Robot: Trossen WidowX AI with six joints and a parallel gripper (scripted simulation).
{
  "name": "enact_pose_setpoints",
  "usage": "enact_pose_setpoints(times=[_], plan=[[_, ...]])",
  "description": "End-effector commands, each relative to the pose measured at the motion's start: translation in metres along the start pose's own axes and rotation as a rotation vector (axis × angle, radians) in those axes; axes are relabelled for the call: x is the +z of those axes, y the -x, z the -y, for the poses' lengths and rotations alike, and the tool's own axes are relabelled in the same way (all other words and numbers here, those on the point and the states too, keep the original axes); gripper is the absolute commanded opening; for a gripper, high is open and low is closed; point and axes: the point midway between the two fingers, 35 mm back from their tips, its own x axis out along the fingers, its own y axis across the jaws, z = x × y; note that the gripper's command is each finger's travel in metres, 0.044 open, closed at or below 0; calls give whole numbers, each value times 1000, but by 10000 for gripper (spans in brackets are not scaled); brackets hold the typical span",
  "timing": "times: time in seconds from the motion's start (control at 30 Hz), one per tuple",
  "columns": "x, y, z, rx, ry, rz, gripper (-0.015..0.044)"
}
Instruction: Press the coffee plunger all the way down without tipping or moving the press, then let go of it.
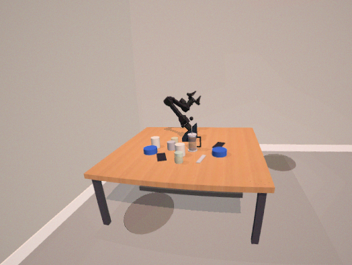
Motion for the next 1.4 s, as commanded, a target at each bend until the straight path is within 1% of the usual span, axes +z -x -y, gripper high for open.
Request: enact_pose_setpoints(times=[0.0,0.03,0.13,0.27,0.37,0.47,0.67,0.8,0.93,1.07,1.23,1.37], plan=[[-1,-1,0,-1,-1,-3,426],[-3,-3,1,-2,1,-10,440],[-18,-20,6,-13,-4,-70,440],[-61,-57,23,-50,-42,-209,440],[-71,-65,29,-55,-34,-236,440],[-96,-79,41,-77,-45,-306,440],[-173,-103,77,-137,-60,-538,440],[-236,-107,110,-215,-124,-725,440],[-297,-97,140,-284,-179,-911,440],[-355,-72,172,-376,-250,-1111,440],[-413,-22,210,-513,-344,-1342,440],[-448,33,238,-650,-422,-1542,440]])
